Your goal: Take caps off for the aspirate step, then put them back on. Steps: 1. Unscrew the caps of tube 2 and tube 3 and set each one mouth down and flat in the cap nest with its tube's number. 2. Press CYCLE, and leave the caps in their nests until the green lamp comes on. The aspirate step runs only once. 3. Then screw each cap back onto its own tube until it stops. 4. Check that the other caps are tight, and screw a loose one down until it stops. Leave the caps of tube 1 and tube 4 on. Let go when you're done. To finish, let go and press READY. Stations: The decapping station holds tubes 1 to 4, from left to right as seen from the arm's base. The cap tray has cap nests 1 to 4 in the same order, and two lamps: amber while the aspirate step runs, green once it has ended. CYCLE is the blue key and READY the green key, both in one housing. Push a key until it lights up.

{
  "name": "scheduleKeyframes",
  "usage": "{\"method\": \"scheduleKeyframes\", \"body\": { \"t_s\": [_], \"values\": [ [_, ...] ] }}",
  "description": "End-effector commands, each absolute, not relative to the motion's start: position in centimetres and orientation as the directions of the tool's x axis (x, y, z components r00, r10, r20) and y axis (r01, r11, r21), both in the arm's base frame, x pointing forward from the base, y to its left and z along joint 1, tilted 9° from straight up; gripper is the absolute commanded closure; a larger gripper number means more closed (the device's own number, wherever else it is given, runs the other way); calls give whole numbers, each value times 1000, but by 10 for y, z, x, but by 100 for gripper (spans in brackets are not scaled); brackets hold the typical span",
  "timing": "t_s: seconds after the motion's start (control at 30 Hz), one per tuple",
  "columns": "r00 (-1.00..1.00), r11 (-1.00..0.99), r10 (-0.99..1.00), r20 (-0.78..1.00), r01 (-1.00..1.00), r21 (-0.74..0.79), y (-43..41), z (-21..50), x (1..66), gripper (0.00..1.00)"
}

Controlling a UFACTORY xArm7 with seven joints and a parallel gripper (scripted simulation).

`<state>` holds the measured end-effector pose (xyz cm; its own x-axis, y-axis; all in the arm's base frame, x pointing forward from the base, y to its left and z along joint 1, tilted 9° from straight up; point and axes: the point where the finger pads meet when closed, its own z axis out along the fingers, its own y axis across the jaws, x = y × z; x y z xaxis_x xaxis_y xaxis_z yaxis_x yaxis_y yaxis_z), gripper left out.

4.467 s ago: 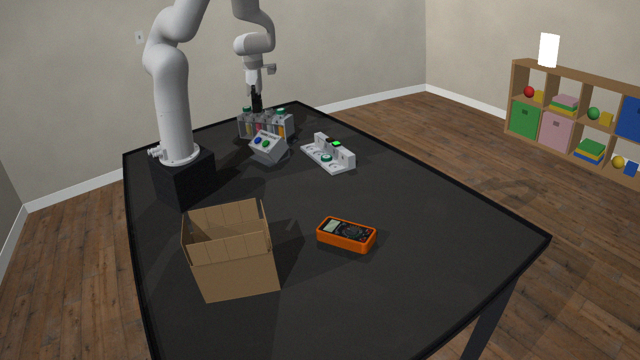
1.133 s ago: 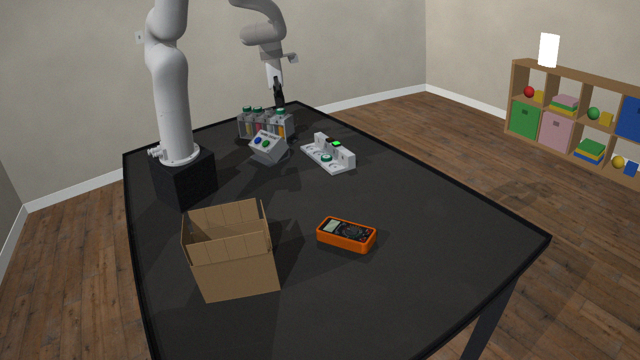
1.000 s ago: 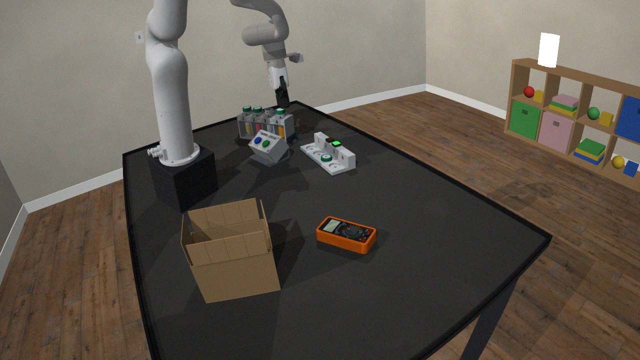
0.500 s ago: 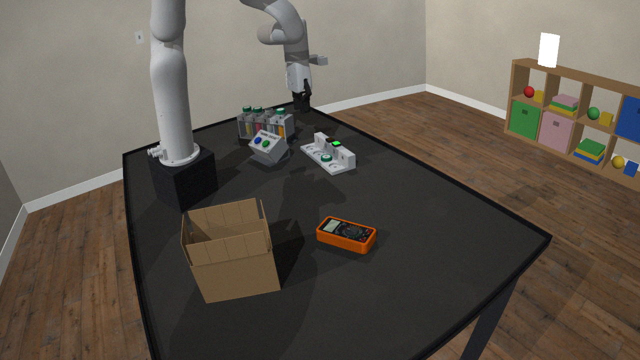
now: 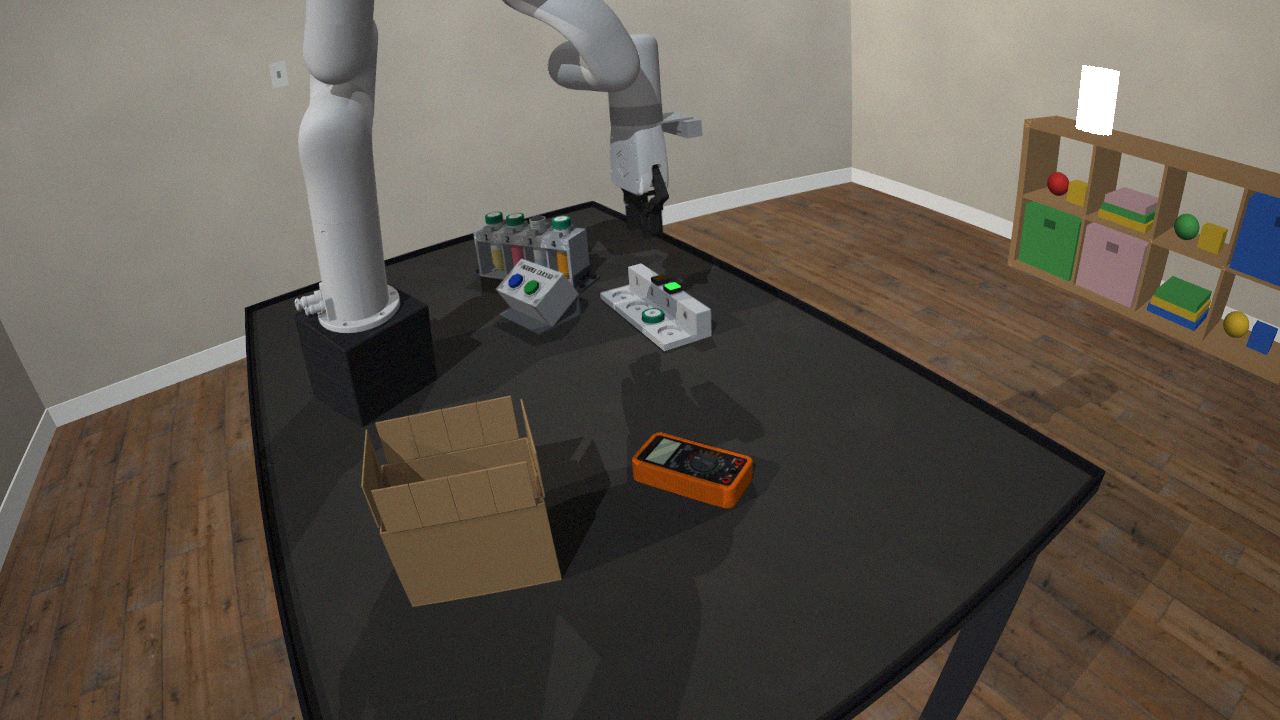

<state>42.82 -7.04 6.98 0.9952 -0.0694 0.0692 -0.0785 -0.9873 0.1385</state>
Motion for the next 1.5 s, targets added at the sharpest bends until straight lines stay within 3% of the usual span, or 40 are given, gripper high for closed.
{"method": "scheduleKeyframes", "body": {
  "t_s": [0.0, 1.1, 1.47],
  "values": [
    [995, -988, -65, 71, -74, 135, -74, 72, 432, 54],
    [995, -988, -65, 70, -74, 134, -92, -56, 440, 54],
    [995, -988, -65, 70, -74, 134, -92, -57, 440, 54]
  ]
}}
